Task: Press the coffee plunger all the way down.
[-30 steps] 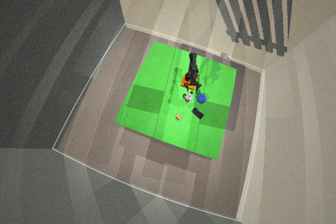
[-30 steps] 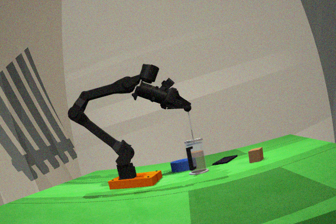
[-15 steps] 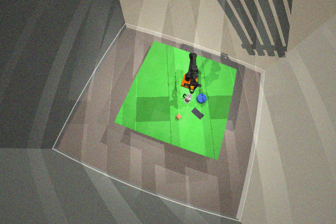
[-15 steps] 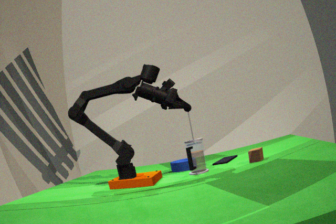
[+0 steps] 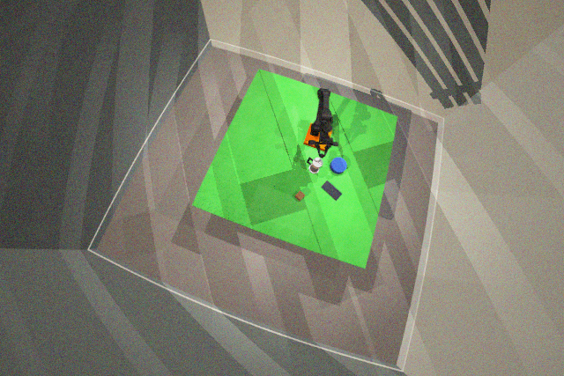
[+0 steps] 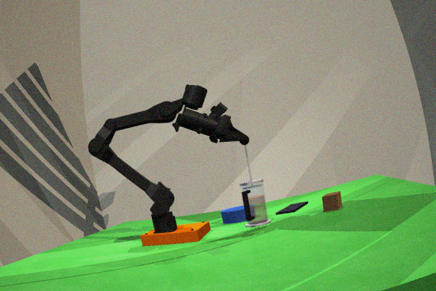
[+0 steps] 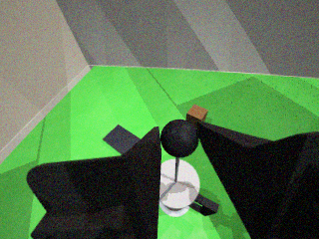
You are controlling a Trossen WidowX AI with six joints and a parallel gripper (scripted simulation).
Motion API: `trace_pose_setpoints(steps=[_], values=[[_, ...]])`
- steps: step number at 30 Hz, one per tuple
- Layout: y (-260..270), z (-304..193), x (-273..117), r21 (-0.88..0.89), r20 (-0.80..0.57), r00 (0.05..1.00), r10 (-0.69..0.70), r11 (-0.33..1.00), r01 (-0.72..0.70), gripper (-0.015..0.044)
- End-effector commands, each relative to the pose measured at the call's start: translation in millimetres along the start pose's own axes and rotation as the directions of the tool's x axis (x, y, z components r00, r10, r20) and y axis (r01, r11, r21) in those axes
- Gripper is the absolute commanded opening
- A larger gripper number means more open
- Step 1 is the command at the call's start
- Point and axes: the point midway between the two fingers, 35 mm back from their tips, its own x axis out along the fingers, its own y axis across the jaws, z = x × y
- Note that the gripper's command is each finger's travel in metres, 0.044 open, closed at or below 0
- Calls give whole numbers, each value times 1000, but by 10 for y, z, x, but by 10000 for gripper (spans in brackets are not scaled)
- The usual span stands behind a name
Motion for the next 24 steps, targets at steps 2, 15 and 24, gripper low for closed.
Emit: trace_pose_setpoints(steps=[2, 15, 24], values=[[-2, -137, 77, 4, -20, 1000, -1, 1000, 1, 126], [-2, -305, 204, 4, -20, 1000, -1, 1000, 1, 126], [-1, -425, 291, 4, -19, 1000, -1, 1000, 1, 126]])
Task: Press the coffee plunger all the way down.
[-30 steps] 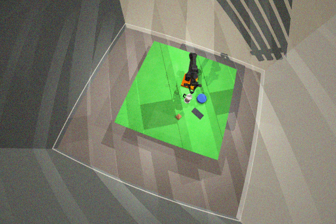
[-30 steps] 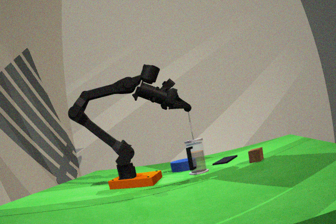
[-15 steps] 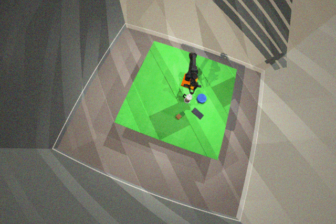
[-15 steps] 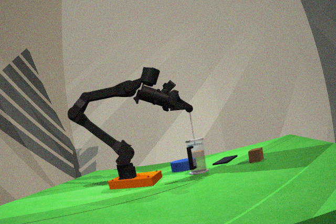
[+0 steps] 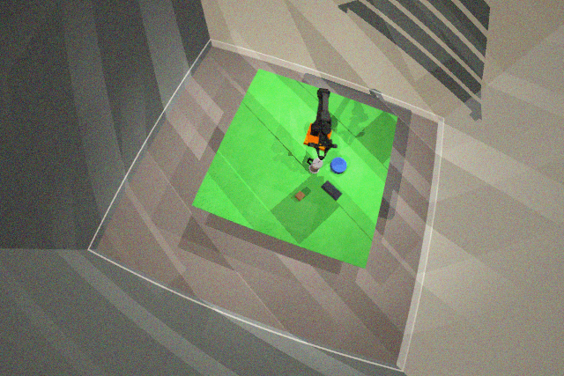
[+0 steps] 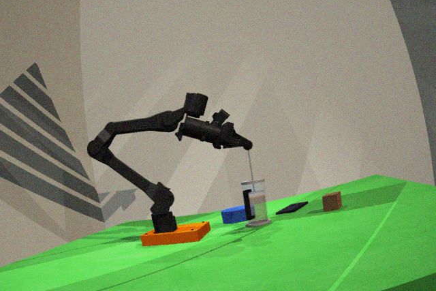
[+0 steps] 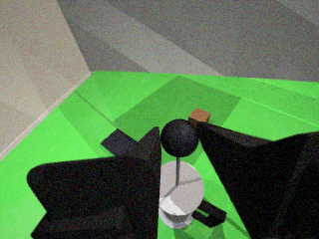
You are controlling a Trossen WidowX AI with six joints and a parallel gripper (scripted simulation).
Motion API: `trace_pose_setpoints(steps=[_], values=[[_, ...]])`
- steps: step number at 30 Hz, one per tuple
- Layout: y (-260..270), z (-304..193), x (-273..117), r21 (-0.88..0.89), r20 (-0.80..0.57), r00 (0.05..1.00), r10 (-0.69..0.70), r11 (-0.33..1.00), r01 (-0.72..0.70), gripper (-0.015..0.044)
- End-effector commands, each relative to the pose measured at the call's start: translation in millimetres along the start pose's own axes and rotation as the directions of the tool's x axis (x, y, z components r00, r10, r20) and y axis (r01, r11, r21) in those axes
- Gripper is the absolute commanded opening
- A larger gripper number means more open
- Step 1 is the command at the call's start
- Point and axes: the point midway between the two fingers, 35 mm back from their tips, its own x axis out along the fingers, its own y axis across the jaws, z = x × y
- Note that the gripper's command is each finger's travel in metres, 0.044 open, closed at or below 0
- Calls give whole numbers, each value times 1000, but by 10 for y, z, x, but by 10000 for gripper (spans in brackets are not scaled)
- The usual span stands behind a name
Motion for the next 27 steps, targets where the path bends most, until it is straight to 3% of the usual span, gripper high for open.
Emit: trace_pose_setpoints(steps=[1, 27], values=[[-5, -285, 121, 6, -67, 998, -3, 1000, 3, 126], [3, -637, 350, 6, -66, 998, -3, 1000, 3, 126]])
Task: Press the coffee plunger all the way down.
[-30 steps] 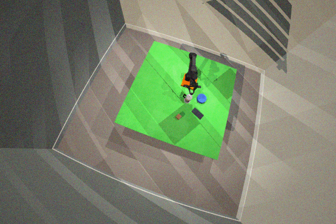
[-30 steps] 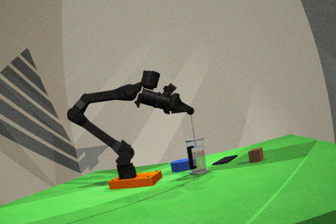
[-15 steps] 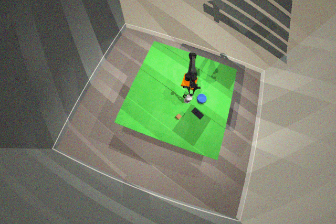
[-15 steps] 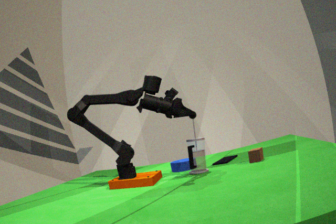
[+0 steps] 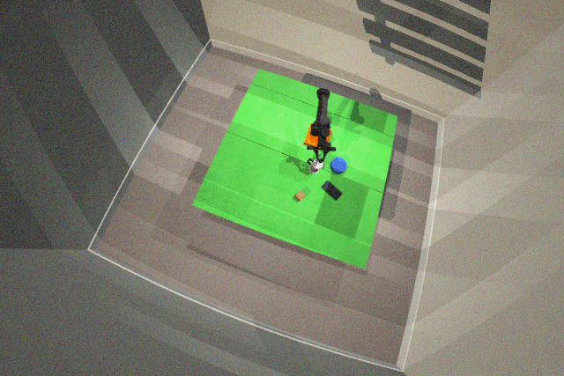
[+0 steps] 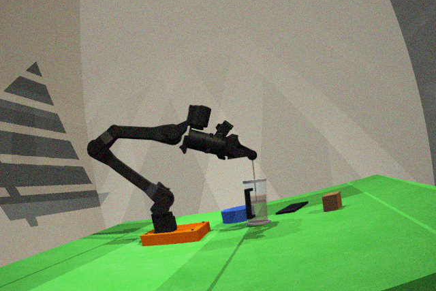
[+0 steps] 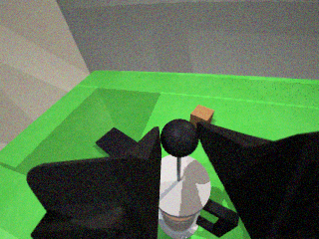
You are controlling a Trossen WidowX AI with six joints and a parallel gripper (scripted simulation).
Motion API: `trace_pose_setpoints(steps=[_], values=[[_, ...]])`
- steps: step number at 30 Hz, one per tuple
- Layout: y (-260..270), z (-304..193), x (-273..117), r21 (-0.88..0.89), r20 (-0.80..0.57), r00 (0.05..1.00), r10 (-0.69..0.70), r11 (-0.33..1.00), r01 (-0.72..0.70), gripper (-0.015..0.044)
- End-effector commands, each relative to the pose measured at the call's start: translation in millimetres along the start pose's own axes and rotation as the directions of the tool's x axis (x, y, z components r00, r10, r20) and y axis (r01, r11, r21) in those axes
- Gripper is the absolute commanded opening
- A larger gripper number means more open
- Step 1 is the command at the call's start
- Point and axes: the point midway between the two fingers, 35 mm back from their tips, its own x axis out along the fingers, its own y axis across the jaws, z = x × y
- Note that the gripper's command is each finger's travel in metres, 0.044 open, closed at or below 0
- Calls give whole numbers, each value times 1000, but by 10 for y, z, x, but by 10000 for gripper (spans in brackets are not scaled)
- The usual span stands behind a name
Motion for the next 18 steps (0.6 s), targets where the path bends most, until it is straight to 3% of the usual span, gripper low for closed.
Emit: trace_pose_setpoints(steps=[1, 18], values=[[-3, -373, 129, 8, -99, 995, -2, 1000, 3, 126], [7, -411, 245, 8, -98, 995, -2, 1000, 3, 126]])
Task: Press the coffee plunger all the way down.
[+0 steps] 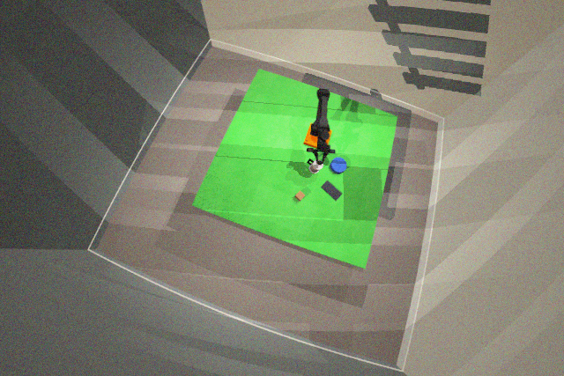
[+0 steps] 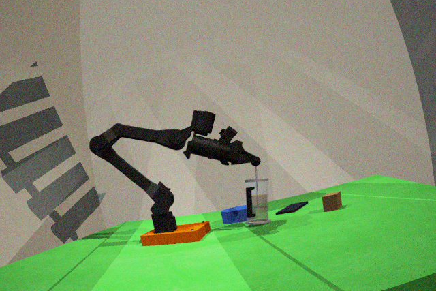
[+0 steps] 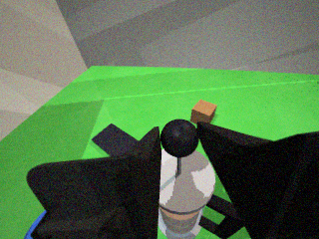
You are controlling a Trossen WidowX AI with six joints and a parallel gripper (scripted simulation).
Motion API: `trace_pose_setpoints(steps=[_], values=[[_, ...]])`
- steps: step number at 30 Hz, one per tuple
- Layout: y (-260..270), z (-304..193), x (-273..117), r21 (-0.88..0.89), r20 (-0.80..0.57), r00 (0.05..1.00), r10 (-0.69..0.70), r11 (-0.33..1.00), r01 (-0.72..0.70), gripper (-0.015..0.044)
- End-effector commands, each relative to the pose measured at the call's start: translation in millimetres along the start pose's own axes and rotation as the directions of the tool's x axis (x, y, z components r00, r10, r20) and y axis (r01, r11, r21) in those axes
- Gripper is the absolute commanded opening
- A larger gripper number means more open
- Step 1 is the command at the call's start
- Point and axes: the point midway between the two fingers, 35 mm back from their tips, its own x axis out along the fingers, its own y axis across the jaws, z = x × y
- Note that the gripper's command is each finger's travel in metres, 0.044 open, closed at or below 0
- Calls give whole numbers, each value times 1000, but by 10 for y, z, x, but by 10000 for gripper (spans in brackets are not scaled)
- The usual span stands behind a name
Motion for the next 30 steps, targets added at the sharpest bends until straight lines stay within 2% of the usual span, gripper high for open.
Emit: trace_pose_setpoints(steps=[1, 30], values=[[0, -263, 103, 9, -88, 996, -1, 1000, 2, 126], [2, -215, 144, 9, -88, 996, -1, 1000, 1, 126]])
